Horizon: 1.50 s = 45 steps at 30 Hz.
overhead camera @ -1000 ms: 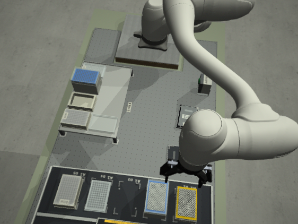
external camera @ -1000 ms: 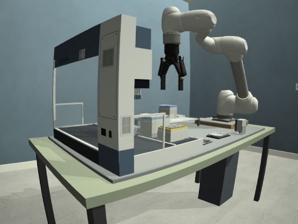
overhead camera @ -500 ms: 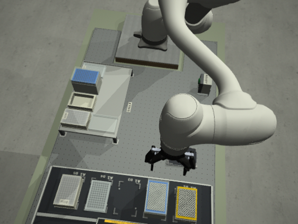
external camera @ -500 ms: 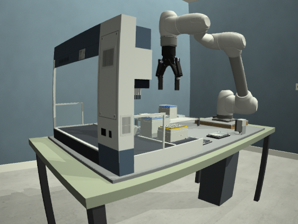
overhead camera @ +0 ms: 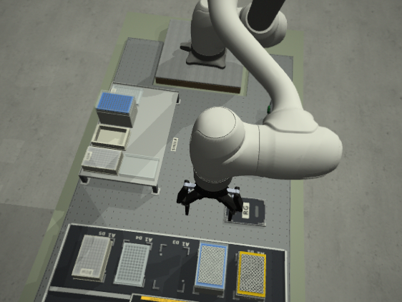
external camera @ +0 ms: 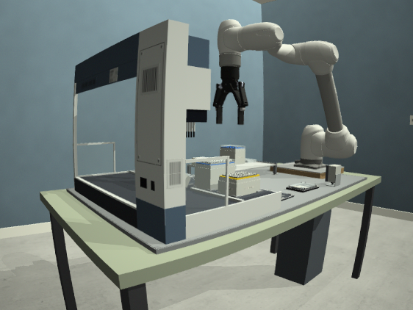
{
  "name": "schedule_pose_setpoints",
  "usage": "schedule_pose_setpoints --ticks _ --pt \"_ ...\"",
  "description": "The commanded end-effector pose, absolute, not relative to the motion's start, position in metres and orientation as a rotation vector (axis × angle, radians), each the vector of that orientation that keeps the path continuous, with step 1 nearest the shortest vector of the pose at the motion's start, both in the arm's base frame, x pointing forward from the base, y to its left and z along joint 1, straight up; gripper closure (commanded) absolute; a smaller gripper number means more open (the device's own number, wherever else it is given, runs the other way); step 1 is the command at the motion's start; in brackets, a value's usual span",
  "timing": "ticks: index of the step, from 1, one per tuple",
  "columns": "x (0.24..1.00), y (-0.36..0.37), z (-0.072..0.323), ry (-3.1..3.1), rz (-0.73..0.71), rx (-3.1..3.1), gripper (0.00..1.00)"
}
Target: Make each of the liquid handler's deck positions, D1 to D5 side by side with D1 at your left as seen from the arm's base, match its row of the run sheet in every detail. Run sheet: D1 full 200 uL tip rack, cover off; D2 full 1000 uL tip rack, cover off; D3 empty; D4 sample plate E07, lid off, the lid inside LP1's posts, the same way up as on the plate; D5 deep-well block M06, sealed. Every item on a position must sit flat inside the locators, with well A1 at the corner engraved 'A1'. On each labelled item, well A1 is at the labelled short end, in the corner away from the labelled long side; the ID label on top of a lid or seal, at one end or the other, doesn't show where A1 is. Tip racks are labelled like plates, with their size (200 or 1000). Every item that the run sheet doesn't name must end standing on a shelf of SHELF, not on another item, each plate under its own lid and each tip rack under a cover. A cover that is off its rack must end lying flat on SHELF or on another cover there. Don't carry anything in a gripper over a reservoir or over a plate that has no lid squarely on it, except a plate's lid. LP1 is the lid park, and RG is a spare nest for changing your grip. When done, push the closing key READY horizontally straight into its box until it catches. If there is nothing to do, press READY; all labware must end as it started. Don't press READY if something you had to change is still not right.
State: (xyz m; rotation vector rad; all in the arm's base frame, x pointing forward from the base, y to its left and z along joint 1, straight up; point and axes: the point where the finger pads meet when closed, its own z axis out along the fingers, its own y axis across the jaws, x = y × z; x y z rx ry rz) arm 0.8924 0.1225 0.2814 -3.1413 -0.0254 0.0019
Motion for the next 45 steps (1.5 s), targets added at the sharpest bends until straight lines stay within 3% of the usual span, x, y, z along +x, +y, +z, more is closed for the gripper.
schedule_pose_setpoints --ticks 1,27,28,45 --pt "0.885 0.110 0.283 -0.026 -0.002 -3.141 0.21" --pt "0.832 0.025 0.283 -0.025 -0.002 -3.141 0.21" --pt "0.832 0.025 0.284 0.006 -0.002 -3.141 0.34" --pt "0.832 0.025 0.284 0.475 -0.001 -3.104 0.34"
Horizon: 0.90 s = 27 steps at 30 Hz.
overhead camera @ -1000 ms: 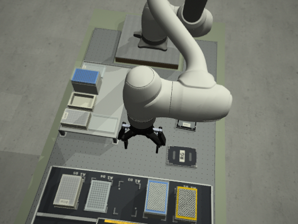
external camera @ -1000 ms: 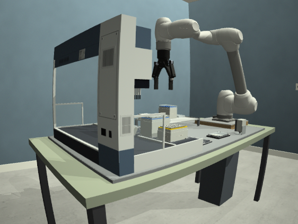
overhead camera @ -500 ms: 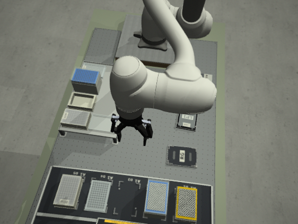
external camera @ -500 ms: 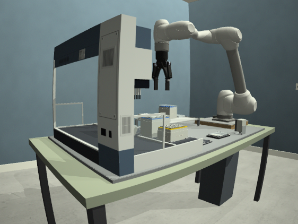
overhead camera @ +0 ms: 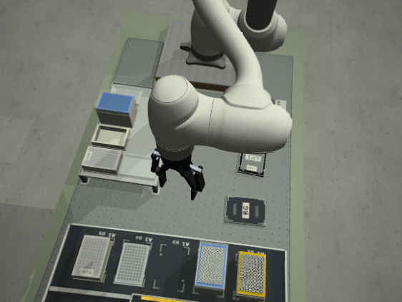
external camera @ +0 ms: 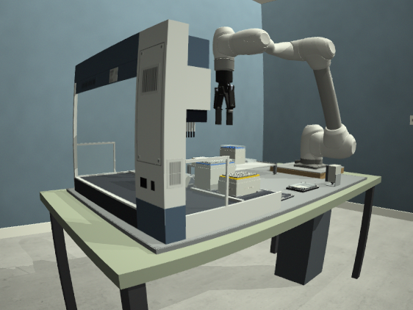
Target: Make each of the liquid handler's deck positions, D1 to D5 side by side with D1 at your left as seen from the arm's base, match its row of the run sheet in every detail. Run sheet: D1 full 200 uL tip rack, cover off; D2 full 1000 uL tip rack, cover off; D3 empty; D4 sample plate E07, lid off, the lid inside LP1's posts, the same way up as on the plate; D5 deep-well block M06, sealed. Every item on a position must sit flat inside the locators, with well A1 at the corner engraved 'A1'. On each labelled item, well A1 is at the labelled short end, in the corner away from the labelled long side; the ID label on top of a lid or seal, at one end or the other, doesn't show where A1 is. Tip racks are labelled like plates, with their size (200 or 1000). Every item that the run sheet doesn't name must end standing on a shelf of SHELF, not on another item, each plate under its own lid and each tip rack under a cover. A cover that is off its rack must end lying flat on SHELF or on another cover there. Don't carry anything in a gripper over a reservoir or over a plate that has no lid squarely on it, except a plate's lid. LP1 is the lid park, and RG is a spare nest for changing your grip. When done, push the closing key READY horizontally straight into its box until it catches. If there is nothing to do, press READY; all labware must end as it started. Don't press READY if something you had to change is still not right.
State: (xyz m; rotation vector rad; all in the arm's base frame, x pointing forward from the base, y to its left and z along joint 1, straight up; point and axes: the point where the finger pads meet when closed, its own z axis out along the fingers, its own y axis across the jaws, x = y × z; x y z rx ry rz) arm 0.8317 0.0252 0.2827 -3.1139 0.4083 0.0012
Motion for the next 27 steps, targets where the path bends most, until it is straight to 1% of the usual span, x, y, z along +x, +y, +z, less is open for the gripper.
schedule_pose_setpoints --ticks 1,27 --pt "0.8318 0.0253 0.2839 0.506 -0.001 -3.100 0.34" --pt "0.8318 0.0253 0.2839 1.170 -0.001 -2.914 0.34"
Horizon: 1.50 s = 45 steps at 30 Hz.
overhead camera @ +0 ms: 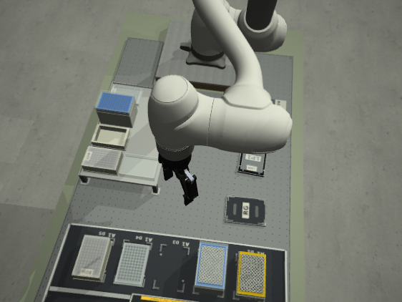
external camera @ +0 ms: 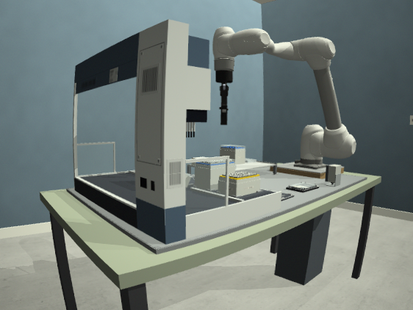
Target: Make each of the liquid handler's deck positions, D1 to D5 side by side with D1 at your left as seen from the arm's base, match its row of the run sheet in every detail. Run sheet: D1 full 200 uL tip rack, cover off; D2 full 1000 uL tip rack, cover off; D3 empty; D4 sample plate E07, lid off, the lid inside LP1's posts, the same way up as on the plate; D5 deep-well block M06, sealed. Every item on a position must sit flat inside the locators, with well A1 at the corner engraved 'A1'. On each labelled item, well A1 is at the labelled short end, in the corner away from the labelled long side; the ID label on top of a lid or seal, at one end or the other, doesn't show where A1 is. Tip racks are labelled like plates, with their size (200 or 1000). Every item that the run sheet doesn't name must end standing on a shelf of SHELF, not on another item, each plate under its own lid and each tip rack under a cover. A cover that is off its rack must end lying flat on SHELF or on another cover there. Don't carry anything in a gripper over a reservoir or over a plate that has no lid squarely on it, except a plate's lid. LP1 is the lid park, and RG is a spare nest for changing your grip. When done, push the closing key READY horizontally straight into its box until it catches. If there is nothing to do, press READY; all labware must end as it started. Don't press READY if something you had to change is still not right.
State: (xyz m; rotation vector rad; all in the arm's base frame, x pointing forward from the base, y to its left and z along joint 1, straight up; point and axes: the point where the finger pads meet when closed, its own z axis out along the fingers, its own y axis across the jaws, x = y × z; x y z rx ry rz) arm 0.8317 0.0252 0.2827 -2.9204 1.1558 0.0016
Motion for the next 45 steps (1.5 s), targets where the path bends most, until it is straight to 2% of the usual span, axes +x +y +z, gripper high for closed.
schedule_pose_setpoints --ticks 1,45 --pt "0.8318 0.0252 0.2851 1.199 -0.001 -2.902 0.34" --pt "0.8318 0.0253 0.2851 2.235 0.000 -2.206 0.34"
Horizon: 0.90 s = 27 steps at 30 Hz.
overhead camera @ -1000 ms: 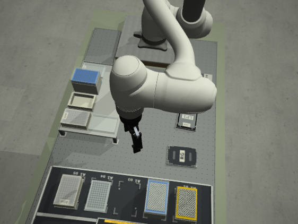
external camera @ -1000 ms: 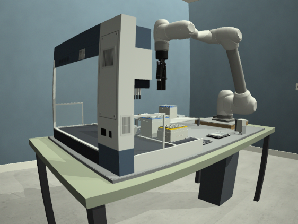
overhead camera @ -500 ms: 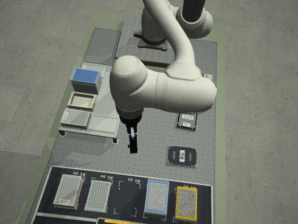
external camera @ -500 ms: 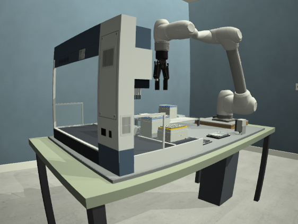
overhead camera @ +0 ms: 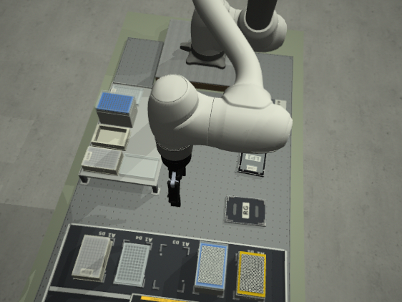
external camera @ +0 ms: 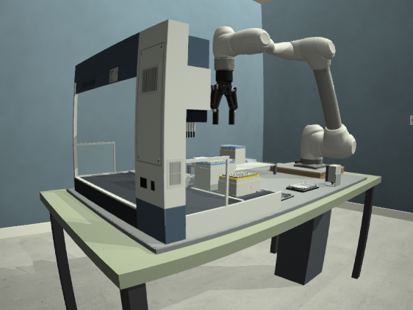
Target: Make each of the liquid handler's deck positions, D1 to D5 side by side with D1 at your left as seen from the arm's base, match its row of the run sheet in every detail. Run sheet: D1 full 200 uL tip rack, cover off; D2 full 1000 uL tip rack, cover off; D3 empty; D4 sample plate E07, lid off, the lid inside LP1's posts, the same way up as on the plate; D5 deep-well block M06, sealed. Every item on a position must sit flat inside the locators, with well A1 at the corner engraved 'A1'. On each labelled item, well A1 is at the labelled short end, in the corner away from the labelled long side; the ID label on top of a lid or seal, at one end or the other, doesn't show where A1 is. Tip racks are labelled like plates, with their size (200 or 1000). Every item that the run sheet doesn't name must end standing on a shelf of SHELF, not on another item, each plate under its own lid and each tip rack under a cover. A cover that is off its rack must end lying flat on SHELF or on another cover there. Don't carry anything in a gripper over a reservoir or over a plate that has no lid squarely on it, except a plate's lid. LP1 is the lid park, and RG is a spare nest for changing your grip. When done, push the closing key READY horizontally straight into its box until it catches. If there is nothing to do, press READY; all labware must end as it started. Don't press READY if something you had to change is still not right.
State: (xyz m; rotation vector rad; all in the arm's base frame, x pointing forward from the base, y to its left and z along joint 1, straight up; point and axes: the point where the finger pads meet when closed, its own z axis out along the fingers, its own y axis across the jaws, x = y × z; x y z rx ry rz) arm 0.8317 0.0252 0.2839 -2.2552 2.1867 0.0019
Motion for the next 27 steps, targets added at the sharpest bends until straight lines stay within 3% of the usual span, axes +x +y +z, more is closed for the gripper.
schedule_pose_setpoints --ticks 1,27 --pt "0.8318 0.0253 0.2851 2.256 0.000 -2.184 0.34" --pt "0.8318 0.0253 0.2863 2.679 0.000 -1.639 0.34"
